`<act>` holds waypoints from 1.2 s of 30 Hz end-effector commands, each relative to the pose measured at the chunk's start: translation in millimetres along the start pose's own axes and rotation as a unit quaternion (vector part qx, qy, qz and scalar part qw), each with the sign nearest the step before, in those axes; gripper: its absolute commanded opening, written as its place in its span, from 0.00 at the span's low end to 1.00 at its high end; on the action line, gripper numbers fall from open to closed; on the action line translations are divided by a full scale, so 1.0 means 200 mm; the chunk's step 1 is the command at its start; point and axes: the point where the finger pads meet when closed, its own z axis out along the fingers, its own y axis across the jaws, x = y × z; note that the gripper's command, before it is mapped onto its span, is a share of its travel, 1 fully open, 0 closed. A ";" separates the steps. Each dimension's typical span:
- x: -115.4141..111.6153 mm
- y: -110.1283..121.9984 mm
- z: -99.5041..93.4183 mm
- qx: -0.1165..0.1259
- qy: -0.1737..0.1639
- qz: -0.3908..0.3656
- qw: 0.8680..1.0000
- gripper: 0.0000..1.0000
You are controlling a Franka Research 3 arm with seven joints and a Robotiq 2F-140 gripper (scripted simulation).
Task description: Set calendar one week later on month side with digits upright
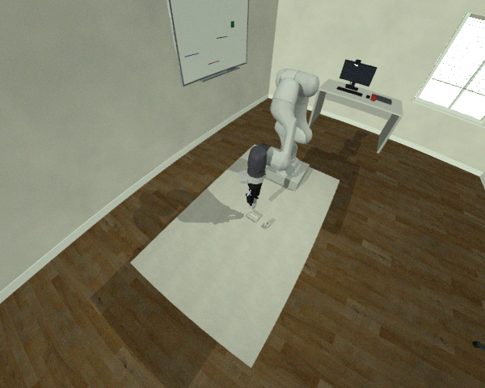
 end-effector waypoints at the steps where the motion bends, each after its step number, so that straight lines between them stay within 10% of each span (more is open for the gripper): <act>1: 0.00 -0.01 0.05 0.003 0.001 0.006 1.000 0.16; 17: 0.00 -0.01 0.24 0.003 0.001 0.006 1.000 0.16; 36: 0.00 -0.01 0.26 0.003 0.001 0.006 1.000 0.16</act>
